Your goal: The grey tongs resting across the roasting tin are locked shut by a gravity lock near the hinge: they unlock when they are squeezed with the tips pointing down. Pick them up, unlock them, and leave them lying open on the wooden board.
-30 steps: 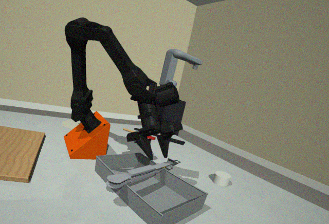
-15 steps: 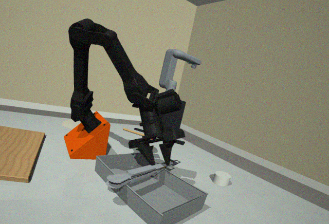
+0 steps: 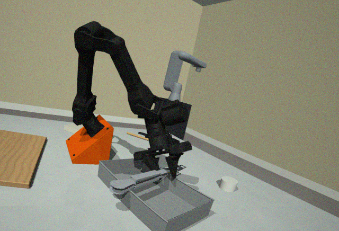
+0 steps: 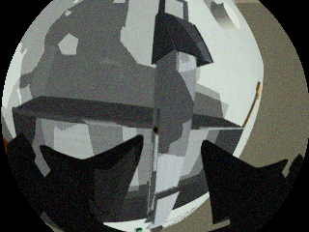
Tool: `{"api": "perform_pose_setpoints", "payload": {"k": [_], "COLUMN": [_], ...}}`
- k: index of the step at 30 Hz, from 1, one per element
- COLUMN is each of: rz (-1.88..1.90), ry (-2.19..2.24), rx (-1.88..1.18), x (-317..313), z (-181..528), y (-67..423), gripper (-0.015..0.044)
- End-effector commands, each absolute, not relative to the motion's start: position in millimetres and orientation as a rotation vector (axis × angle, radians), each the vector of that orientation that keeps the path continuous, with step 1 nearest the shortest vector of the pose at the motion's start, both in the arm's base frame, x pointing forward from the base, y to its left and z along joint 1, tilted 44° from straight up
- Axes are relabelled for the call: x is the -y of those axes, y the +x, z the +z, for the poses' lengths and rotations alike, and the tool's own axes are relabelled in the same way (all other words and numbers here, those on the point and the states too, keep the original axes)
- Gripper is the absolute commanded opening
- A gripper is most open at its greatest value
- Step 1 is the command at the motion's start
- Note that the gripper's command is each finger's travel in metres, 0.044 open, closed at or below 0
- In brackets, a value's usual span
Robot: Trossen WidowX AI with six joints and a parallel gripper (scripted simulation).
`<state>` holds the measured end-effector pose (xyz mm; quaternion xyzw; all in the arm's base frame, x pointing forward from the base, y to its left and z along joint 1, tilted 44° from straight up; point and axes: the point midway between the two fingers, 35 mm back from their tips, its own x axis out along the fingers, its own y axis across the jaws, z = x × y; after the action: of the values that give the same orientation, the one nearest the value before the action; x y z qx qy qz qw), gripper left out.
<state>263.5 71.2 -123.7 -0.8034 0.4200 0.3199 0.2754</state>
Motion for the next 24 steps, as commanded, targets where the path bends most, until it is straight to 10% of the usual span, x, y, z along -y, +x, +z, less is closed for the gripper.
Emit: {"api": "perform_pose_setpoints", "payload": {"k": [1, 11, 18, 24], "rz": [0.860, 0.857, 0.856, 0.856], "ry": [-2.166, -2.168, -2.162, -2.162], "rx": [-1.134, -1.135, -1.132, -1.132], "x": [-65.1, -58.5, -61.0, -61.0], "z": [-129.7, -136.7, -134.4, -134.4], "y": [265.6, 269.1, 268.8, 268.8], "gripper": [0.0260, 0.0260, 0.0076, 0.0036]}}
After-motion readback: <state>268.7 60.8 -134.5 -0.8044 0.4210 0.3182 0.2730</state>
